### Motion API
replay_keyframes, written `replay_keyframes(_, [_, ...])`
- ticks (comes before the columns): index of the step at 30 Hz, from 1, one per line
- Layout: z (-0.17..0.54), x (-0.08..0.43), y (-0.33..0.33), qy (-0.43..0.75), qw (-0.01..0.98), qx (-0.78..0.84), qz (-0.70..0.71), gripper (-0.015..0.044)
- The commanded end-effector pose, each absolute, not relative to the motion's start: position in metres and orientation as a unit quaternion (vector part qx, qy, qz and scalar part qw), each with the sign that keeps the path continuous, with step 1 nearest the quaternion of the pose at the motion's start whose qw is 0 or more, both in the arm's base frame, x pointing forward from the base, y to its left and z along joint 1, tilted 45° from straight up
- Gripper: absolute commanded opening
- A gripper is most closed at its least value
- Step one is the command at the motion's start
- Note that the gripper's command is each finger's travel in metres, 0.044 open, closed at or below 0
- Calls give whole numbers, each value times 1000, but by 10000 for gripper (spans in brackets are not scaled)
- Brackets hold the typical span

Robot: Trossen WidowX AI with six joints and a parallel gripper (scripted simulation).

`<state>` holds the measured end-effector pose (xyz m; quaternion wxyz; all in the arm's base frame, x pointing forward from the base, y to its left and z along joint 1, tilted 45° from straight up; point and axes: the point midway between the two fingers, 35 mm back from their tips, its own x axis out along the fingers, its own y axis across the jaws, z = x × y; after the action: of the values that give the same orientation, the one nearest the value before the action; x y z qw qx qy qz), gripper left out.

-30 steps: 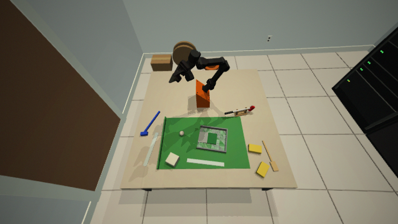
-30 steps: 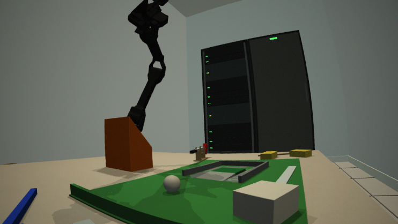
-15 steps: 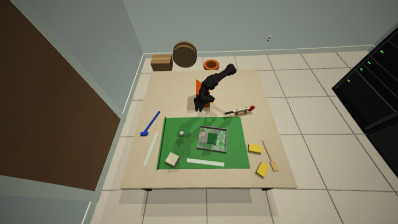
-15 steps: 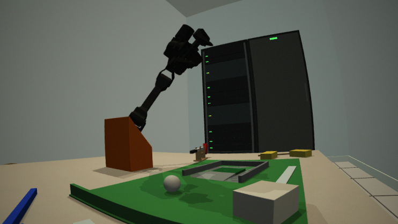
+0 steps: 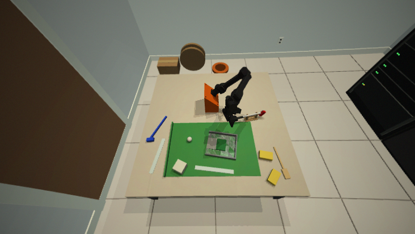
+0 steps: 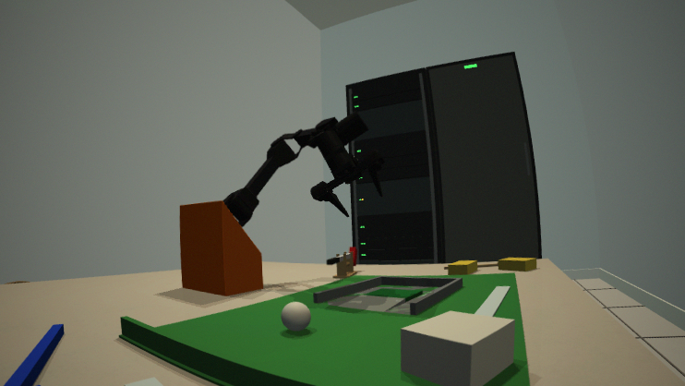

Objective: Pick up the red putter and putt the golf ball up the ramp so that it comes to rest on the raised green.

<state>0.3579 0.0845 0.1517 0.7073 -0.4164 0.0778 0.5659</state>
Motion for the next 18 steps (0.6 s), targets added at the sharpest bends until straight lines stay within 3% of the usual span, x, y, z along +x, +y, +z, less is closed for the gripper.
replay_keyframes(1, [150, 304, 137, 72, 668, -363, 645, 440])
replay_keyframes(9, [148, 198, 197, 83, 576, -272, 767, 440])
replay_keyframes(18, [145, 202, 200, 83, 573, -270, 769, 440])
